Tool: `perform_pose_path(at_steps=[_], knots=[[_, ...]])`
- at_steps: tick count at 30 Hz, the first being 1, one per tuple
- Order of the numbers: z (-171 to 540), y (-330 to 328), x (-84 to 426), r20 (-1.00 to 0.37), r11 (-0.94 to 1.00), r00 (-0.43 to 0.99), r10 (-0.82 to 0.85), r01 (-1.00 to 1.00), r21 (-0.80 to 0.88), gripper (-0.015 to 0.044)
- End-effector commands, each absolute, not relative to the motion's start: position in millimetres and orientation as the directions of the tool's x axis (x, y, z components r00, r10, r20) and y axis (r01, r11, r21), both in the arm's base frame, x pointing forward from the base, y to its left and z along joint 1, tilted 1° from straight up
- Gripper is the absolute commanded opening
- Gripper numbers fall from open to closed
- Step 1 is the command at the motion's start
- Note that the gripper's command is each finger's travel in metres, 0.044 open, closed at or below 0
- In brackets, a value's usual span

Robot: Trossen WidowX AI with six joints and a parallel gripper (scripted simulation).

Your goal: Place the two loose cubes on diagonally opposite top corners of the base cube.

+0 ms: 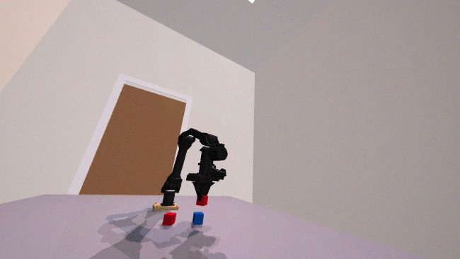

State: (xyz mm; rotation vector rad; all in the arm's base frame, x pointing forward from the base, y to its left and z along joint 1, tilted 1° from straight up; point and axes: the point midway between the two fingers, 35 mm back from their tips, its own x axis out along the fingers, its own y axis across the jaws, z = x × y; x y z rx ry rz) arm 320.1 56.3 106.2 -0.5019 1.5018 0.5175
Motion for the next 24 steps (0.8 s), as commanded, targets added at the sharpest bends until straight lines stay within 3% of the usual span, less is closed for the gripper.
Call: perform_pose_path(at_steps=[1, 24], knots=[[104.1, 63.6, 318.7, -1.000, 0.815, 0.005, 0.005, -0.580, 0.001, 0.0105], [84.8, 68.6, 317.8, -1.000, 0.827, 0.004, 0.003, -0.563, 0.000, 0.0105]])
